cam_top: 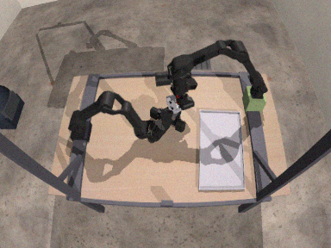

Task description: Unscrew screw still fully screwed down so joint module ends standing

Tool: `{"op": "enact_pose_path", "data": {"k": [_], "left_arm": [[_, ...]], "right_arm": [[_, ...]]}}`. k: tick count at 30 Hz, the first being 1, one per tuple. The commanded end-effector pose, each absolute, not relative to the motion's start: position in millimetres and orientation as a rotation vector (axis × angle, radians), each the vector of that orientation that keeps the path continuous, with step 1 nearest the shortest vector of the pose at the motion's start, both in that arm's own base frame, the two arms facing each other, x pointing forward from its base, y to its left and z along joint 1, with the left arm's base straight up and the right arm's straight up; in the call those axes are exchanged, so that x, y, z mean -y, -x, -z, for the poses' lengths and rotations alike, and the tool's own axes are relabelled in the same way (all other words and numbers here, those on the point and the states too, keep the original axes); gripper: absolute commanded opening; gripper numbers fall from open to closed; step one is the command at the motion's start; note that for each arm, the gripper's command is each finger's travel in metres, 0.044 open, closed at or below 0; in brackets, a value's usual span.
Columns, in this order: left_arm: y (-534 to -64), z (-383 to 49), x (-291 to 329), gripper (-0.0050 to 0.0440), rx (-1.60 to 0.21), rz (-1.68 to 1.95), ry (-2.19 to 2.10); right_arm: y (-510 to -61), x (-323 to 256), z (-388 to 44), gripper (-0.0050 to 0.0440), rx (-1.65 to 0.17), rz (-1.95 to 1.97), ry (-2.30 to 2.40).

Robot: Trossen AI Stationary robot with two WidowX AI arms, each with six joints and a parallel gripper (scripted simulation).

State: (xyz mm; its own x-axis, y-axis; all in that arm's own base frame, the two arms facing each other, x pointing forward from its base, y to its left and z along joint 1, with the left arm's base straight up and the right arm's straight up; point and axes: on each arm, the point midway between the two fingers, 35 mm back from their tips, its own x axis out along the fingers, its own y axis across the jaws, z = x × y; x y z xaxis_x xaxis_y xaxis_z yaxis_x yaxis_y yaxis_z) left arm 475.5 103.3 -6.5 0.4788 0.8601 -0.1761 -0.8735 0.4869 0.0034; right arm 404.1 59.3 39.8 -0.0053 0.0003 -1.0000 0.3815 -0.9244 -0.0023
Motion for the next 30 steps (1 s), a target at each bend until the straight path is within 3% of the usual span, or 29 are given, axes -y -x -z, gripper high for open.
{"op": "enact_pose_path", "data": {"k": [1, 30], "left_arm": [[-479.8, -4.2, -104.9, 0.0245, -0.137, -1.061, 0.107], [-479.8, -4.2, -104.9, 0.0245, -0.137, -1.061, 0.107]], "right_arm": [[-409.8, -59.4, -53.5, 0.0130, -0.393, 1.973, -2.044], [-407.2, -58.8, -42.1, 0.0130, -0.391, 1.997, -2.022]]}}
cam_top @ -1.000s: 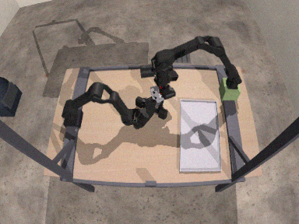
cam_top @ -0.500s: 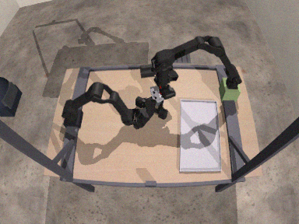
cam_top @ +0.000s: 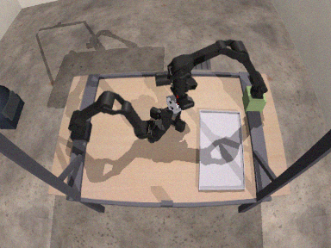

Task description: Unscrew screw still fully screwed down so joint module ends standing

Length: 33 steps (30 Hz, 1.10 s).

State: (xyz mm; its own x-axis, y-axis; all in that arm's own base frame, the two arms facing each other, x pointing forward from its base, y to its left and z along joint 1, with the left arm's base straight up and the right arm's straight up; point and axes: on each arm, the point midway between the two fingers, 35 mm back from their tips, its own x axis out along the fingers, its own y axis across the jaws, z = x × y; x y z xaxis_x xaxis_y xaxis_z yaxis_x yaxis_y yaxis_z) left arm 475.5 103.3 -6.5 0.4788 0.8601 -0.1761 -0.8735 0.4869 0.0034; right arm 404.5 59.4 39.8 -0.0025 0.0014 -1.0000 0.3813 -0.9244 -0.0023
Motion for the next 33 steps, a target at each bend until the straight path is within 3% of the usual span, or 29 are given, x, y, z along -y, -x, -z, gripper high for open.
{"op": "enact_pose_path", "data": {"k": [1, 20, 33], "left_arm": [[-479.8, -4.2, -104.9, 0.0245, -0.137, -1.061, 0.107], [-479.8, -4.2, -104.9, 0.0245, -0.137, -1.061, 0.107], [-479.8, -4.2, -104.9, 0.0245, -0.137, -1.061, 0.107]], "right_arm": [[-407.3, -58.8, -42.2, 0.0130, -0.391, 1.997, -2.022], [-410.0, -59.4, -50.5, 0.0130, -0.393, 1.973, -2.043], [-407.4, -59.0, -42.3, 0.0130, -0.820, 1.661, -1.684]]}}
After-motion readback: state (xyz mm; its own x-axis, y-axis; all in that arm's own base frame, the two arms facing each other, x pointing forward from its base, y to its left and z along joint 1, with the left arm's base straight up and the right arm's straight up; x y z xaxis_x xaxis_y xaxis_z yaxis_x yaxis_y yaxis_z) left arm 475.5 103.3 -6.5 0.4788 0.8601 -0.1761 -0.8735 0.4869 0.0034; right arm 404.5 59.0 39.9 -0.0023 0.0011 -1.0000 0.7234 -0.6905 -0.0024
